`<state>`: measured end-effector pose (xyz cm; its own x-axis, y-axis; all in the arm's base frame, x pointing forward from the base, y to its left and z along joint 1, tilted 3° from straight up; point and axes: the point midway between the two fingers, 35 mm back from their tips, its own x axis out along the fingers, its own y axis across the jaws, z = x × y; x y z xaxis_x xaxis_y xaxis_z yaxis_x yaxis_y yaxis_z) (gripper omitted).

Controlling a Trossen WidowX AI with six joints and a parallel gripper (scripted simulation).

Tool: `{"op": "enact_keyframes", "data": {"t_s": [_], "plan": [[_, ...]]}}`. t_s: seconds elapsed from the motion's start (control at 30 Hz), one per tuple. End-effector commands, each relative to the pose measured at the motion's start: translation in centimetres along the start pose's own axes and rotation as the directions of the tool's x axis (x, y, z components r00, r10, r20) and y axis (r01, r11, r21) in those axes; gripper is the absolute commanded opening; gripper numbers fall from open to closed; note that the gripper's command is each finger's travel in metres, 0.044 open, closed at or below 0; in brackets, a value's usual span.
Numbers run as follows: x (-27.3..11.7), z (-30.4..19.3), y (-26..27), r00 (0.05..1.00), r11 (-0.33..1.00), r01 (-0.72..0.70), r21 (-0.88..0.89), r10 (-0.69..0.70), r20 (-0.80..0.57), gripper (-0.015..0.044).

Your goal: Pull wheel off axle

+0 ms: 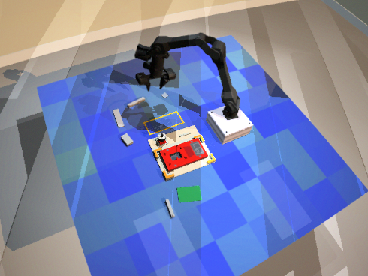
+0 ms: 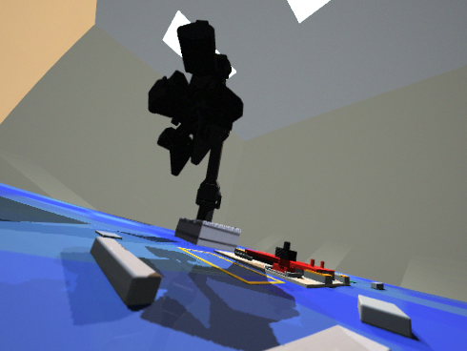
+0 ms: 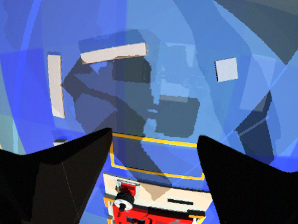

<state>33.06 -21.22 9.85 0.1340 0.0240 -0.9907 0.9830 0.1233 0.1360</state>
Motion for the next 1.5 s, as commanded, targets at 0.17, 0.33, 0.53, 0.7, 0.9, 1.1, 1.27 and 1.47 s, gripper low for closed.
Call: {"op": "enact_keyframes", "data": {"t_s": [0.17,0.33,0.53,0.7,0.9,1.1,1.27,1.47], "plan": [[2.2,-12.6,4.6,0.995,0.62,0.069,-0.782,-0.095,0.012,0.03],[2.9,-17.8,5.0,0.991,0.313,0.076,-0.947,-0.128,0.037,0.03],[3.3,-22.2,5.3,0.989,-0.019,0.055,-0.998,-0.133,0.057,0.03],[3.3,-22.3,5.4,0.989,-0.019,0.055,-0.998,-0.133,0.057,0.03],[3.6,-22.8,5.8,0.99,-0.019,0.055,-0.998,-0.133,0.057,0.03],[7.4,-22.6,5.5,0.99,-0.019,0.055,-0.998,-0.132,0.057,0.03],[10.7,-22.3,4.8,0.989,-0.019,0.055,-0.998,-0.133,0.057,0.03],[10.8,-22.2,4.7,0.989,-0.019,0.055,-0.998,-0.133,0.057,0.03]]}}
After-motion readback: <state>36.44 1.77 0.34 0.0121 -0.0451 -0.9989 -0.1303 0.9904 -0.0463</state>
